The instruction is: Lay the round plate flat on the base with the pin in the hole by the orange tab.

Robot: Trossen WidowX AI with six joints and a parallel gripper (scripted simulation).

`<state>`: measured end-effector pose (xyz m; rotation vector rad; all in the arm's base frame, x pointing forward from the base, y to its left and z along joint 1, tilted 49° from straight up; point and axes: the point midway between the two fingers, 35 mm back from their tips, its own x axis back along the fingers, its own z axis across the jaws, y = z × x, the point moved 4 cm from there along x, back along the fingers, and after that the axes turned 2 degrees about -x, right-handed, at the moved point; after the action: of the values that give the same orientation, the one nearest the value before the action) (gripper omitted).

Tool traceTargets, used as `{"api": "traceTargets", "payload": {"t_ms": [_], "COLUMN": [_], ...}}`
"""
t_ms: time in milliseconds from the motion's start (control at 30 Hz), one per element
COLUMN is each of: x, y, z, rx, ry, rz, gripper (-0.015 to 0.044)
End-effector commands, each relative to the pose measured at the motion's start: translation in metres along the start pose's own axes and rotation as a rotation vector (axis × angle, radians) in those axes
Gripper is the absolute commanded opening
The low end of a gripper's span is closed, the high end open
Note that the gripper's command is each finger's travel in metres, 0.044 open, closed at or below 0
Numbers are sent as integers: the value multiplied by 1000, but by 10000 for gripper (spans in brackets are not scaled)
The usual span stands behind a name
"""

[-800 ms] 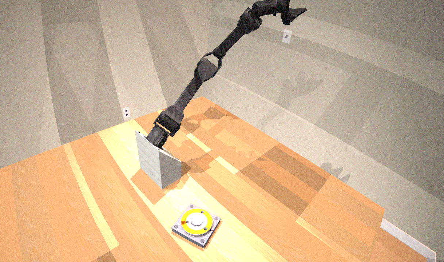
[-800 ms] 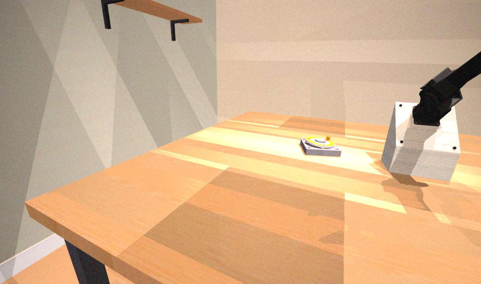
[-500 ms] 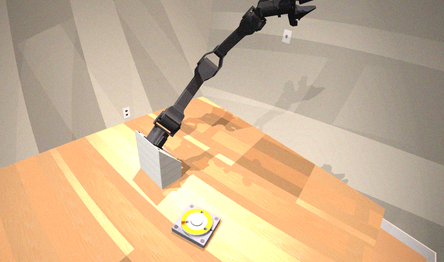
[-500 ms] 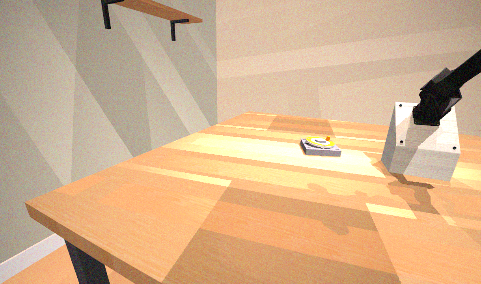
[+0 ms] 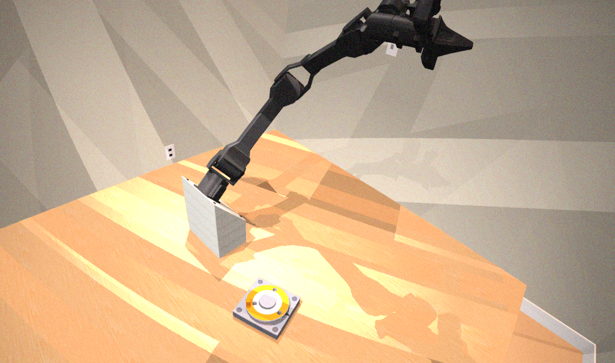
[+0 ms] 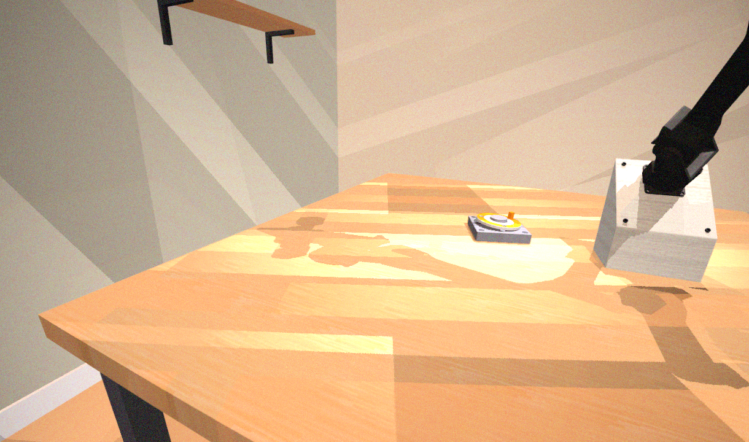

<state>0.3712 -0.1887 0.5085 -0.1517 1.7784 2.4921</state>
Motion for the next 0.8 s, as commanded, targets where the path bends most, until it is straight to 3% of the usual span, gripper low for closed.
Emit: {"api": "traceTargets", "payload": {"t_ms": [0,400,767], "x": [-17,-29,28], "y": [-50,-236,-400], "z": [-28,-94,-112], "rx": [-22,-108,-205], "ry": [-30,-68,-34], "rz": [131,596,1028], "gripper": [0,0,0]}}
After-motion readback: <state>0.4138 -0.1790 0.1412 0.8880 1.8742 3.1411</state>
